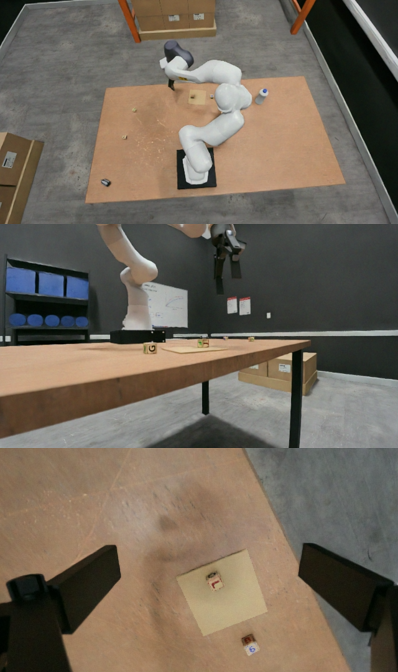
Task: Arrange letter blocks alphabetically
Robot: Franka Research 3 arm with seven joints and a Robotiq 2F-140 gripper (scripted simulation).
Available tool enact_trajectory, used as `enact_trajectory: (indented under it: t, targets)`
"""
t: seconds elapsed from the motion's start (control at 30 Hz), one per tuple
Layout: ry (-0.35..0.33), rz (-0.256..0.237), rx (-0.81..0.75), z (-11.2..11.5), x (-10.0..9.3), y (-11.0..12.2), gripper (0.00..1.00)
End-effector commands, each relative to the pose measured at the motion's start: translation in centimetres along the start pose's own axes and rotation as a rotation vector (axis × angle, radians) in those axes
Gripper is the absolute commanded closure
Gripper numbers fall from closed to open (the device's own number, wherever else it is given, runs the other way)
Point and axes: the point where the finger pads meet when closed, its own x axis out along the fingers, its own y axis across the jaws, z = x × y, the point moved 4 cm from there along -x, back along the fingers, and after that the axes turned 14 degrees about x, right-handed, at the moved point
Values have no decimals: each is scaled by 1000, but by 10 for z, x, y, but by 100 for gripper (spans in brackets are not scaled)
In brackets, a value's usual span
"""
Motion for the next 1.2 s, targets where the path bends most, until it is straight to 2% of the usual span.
enact_trajectory:
  t: [0.0, 0.43, 1.17]
  targets:
    - [19, 5, 138, -11, -8, -8, 0]
    - [37, 9, 266, -29, -24, -29, 0]
    - [72, 3, 549, -65, -51, -81, 0]
